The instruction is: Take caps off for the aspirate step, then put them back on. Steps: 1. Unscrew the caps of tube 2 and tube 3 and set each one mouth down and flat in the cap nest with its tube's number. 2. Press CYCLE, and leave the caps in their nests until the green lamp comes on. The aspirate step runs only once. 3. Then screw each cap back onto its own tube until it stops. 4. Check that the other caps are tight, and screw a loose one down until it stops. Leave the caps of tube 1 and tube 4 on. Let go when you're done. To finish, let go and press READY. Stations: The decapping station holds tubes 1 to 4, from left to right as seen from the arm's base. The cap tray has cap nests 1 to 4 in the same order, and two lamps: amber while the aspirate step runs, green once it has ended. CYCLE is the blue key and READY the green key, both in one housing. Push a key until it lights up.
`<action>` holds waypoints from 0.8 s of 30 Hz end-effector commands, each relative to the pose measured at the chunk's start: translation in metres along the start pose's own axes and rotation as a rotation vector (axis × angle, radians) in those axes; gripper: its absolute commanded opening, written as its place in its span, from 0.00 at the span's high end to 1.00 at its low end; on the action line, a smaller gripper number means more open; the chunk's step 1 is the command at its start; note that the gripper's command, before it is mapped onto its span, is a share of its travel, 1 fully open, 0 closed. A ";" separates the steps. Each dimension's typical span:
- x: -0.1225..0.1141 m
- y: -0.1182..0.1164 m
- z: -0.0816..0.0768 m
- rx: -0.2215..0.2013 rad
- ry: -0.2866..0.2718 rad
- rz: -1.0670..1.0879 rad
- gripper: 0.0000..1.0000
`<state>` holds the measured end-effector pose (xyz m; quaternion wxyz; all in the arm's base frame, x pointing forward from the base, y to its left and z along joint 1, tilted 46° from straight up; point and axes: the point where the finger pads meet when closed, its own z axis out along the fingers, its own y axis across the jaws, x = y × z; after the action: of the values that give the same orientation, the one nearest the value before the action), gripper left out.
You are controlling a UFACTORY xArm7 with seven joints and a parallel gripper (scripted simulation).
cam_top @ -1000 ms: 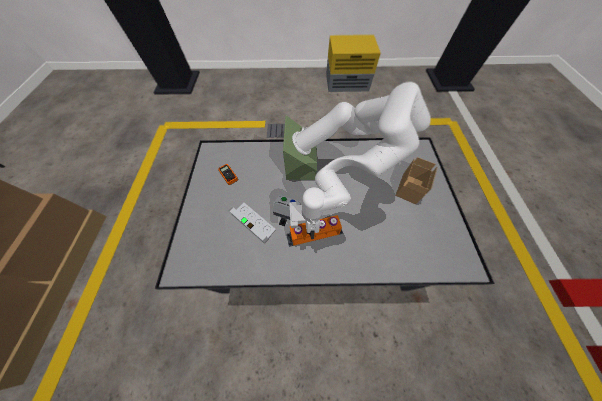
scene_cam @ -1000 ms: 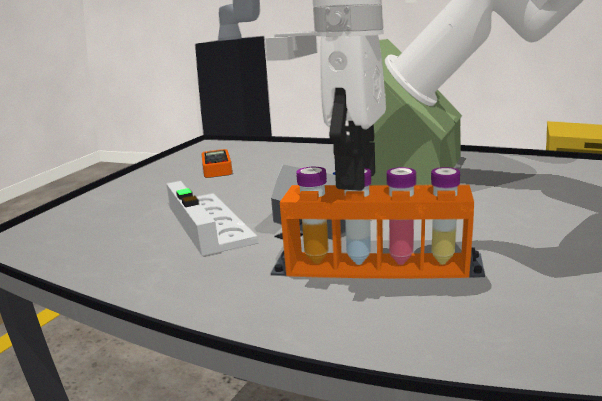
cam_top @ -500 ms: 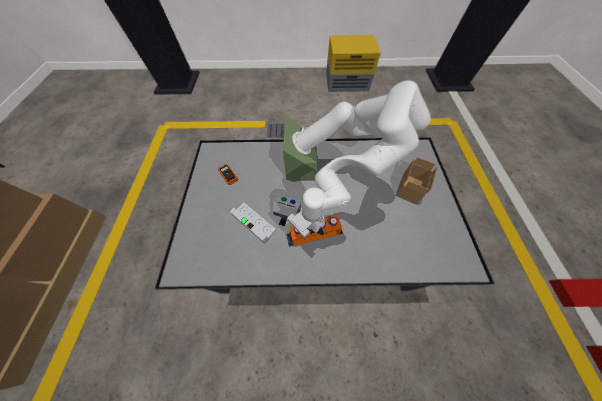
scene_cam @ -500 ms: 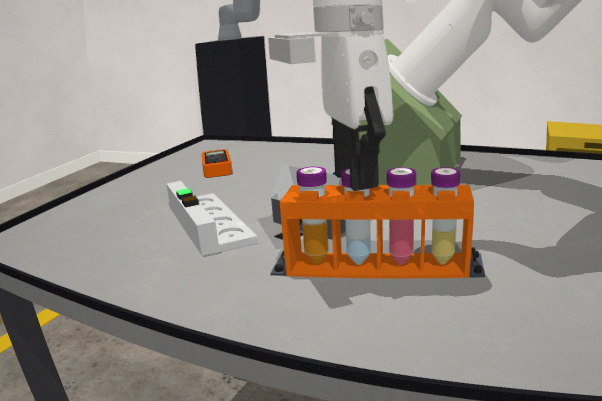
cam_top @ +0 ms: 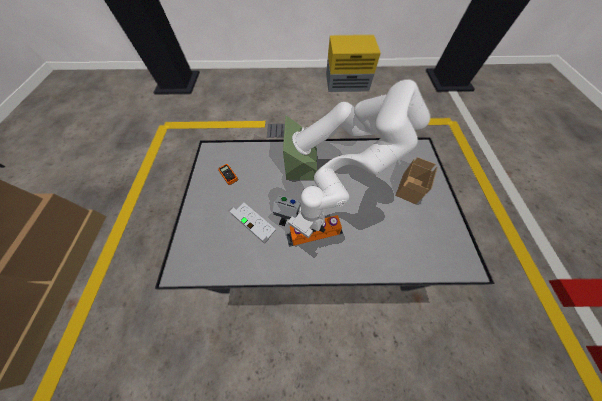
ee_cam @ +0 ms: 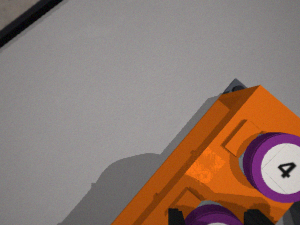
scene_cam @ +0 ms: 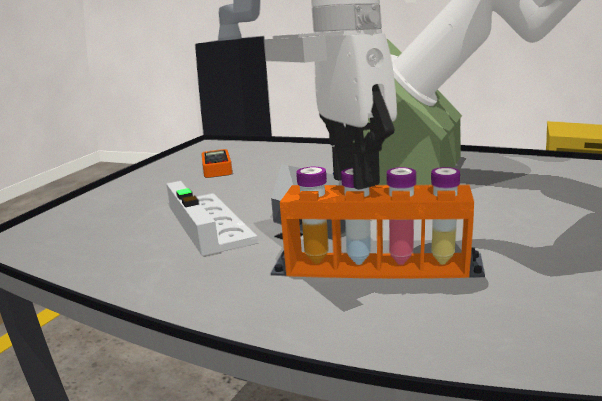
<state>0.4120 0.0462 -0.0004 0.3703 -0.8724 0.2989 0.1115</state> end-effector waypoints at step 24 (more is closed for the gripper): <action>0.002 0.000 -0.002 0.004 0.005 0.743 1.00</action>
<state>0.4117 0.0465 -0.0008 0.3383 -0.7654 0.5107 0.1975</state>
